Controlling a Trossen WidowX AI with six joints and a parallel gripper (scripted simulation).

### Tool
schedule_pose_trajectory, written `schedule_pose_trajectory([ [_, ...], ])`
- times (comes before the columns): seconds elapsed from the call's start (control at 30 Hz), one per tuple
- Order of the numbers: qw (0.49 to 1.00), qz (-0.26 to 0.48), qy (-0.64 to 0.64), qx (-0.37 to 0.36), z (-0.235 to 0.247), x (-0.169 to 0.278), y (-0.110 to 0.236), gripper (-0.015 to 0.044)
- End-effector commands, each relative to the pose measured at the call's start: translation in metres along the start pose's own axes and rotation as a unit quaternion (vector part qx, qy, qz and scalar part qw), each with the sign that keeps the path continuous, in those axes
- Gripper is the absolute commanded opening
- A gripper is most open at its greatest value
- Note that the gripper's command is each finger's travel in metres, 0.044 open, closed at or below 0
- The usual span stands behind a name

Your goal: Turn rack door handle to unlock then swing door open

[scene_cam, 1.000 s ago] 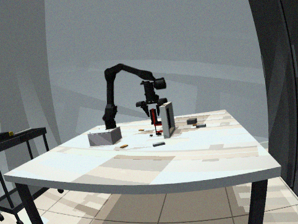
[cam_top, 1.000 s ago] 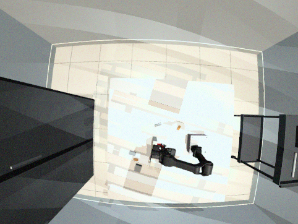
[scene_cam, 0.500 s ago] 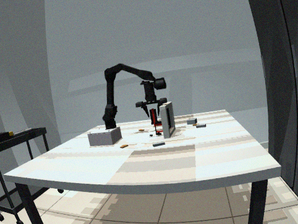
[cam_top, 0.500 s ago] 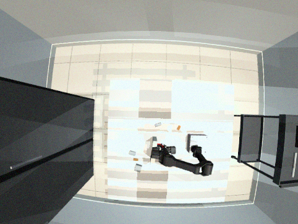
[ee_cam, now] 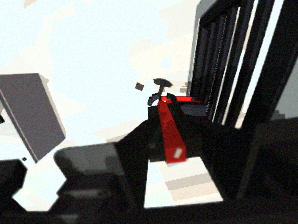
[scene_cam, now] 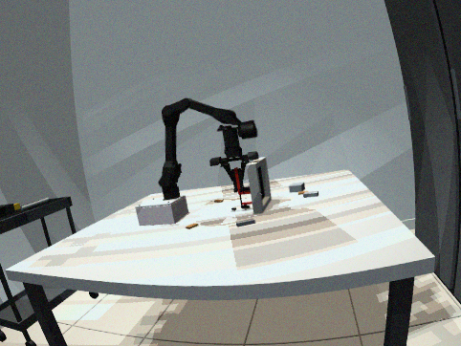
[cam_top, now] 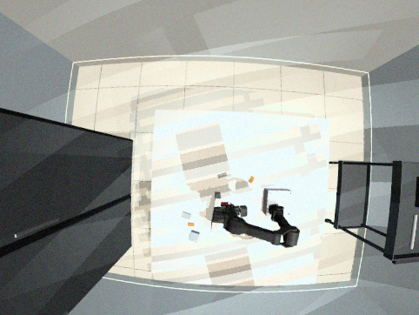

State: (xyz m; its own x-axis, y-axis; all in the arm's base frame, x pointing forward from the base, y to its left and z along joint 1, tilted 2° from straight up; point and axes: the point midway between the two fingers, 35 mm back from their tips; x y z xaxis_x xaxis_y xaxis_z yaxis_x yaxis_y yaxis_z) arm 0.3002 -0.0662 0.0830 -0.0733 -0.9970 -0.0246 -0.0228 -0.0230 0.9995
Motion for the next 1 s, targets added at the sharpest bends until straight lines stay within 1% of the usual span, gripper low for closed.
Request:
schedule_pose_trajectory([
  [0.0, 1.0, -0.002, 0.003, 0.0, 0.0001, -0.0005, 0.0, 0.0154],
  [0.67, 1.0, -0.002, 0.003, 0.0, 0.0001, -0.0005, 0.0, 0.0022],
  [0.8, 1.0, -0.002, -0.004, 0.0, 0.0005, -0.0009, 0.0, 0.0022],
  [0.97, 0.999, -0.002, -0.053, 0.0, 0.0036, -0.0031, 0.0, 0.0022],
])
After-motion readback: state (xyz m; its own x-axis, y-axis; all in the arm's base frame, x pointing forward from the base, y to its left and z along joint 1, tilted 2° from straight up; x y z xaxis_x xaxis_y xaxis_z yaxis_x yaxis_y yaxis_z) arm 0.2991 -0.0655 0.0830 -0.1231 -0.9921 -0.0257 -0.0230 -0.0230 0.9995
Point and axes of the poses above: the point midway between the two fingers, 35 mm back from their tips, its own y axis back along the fingers, its own z axis across the jaws, x = y × z, and after that the axes turned 1 degree about -y, right-handed
